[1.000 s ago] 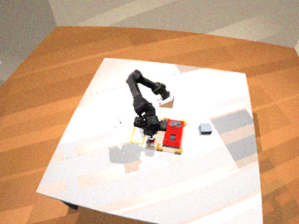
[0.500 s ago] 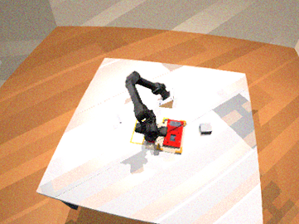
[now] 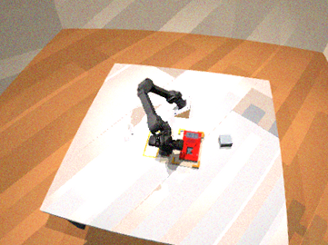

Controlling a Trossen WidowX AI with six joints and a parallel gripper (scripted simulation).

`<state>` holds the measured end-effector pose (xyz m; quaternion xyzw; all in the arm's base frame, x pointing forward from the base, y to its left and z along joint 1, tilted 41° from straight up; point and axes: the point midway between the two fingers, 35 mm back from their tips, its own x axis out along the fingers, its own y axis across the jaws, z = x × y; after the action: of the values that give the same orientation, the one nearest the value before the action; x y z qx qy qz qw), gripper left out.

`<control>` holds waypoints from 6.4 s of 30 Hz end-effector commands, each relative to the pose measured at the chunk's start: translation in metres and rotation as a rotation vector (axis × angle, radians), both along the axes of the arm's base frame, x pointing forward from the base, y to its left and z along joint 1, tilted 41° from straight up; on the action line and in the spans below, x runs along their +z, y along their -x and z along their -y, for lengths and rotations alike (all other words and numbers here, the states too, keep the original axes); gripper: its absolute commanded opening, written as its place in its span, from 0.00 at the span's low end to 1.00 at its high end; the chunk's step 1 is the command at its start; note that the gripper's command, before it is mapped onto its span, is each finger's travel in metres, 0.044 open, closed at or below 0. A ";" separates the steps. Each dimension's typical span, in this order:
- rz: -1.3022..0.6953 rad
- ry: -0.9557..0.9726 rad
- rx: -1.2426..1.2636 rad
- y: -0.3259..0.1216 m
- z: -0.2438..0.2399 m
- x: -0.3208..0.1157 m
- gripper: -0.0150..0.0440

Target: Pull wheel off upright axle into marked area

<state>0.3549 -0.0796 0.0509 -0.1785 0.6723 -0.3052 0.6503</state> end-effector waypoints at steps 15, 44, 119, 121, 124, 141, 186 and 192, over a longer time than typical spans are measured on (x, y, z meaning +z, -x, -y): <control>0.000 0.000 -0.001 0.000 -0.002 0.003 0.25; -0.001 0.001 0.001 -0.002 -0.008 0.010 0.25; -0.002 0.004 0.004 -0.004 -0.026 0.031 0.25; -0.002 0.003 0.004 -0.005 -0.030 0.035 0.25; -0.002 0.003 0.005 -0.005 -0.036 0.043 0.25; -0.006 0.007 0.008 0.013 -0.022 0.069 0.25; -0.005 0.005 0.005 0.069 0.045 0.073 0.25; -0.005 0.007 0.005 0.072 0.066 0.050 0.25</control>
<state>0.2863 -0.1326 0.1147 -0.1790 0.6715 -0.3047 0.6513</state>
